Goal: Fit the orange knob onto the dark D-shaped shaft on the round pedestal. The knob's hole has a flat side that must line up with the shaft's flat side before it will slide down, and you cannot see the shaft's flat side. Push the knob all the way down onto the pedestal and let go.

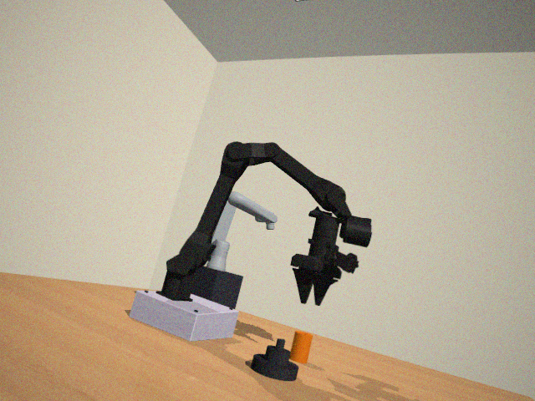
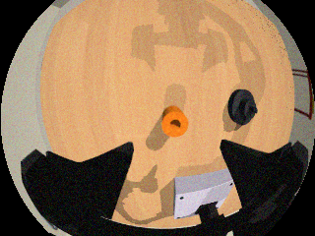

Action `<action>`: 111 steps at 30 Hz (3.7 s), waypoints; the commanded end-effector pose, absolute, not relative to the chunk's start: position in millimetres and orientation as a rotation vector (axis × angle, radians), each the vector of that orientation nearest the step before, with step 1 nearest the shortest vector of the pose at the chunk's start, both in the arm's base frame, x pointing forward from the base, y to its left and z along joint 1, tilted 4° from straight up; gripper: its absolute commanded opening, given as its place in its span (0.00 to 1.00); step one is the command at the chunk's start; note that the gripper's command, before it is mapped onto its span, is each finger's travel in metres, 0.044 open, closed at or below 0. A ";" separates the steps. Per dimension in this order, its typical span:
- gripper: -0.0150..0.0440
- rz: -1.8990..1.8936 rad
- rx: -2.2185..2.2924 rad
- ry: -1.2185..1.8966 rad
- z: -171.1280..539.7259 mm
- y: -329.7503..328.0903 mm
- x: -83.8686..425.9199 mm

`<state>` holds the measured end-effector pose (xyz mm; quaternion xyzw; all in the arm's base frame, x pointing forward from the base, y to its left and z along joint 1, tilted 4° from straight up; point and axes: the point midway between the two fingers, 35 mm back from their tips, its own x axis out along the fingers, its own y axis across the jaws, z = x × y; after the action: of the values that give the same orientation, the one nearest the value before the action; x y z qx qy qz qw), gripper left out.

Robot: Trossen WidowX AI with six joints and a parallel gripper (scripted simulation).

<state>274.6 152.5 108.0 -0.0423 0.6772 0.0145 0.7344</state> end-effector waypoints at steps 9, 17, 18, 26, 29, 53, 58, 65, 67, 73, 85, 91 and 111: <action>1.00 0.026 -0.087 1.506 63.6 149.5 277.0; 1.00 0.026 -0.087 1.506 54.8 149.3 278.3; 1.00 0.026 -0.087 1.506 53.1 149.3 278.6; 1.00 0.026 -0.088 1.506 40.2 149.2 280.4; 1.00 0.025 -0.088 1.506 35.3 149.1 280.9; 1.00 0.025 -0.088 1.506 -2.9 146.8 282.6; 1.00 0.025 -0.088 1.506 -8.3 146.3 282.4; 0.69 0.025 -0.088 1.506 -8.3 146.3 282.4; 0.60 0.025 -0.088 1.506 -8.3 146.3 282.4; 0.50 0.025 -0.088 1.506 -8.3 146.3 282.4; 0.25 0.046 -0.115 1.476 52.4 153.5 289.7; 0.25 0.037 -0.101 1.490 90.5 154.2 284.8; 0.25 0.025 -0.088 1.506 125.1 128.0 286.8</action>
<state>283.1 136.4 127.6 -0.0412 0.6829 0.0110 0.7293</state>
